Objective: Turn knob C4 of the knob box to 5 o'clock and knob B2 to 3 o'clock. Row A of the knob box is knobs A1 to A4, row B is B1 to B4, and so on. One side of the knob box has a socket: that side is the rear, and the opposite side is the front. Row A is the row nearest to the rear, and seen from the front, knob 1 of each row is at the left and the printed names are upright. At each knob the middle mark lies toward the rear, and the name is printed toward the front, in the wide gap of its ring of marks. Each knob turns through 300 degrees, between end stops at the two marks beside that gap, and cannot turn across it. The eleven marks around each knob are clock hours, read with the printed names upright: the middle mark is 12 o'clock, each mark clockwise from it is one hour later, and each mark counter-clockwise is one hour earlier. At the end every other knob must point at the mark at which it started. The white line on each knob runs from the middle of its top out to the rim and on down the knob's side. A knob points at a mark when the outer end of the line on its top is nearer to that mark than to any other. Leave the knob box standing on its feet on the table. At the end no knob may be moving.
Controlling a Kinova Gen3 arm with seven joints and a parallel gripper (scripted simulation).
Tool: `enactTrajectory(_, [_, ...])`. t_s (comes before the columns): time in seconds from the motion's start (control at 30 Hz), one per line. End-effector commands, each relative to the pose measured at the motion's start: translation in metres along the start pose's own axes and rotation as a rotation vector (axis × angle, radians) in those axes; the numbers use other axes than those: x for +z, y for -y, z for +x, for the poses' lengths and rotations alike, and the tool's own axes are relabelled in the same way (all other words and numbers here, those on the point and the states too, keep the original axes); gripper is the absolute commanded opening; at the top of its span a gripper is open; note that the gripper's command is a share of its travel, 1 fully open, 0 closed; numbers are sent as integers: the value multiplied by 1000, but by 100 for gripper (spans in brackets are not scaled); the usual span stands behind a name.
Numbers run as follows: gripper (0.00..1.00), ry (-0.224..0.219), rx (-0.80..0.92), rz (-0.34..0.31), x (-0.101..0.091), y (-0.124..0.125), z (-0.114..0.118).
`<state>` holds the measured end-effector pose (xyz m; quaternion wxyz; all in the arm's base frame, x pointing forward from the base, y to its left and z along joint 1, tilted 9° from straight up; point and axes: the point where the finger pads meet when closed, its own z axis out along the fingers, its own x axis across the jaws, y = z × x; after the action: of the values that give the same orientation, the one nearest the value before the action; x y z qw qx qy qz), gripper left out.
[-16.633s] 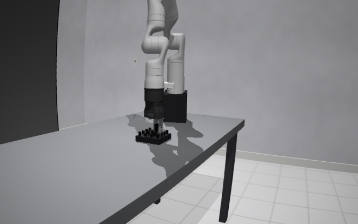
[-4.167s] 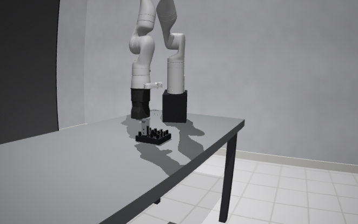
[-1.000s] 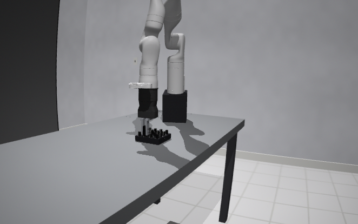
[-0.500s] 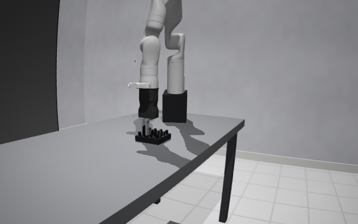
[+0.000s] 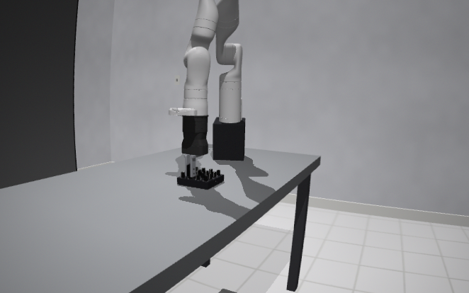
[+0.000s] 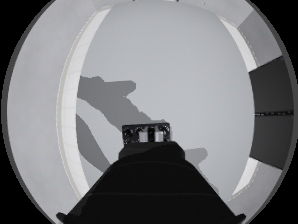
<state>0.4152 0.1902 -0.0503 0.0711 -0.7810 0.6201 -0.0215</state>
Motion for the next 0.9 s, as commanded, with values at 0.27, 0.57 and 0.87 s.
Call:
enactTrajectory(0.27, [30, 2, 5, 1, -1, 0, -2])
enactTrajectory(0.57, [30, 2, 6, 1, -1, 0, -2])
enactTrajectory(0.87, [46, 2, 6, 1, -1, 0, -2])
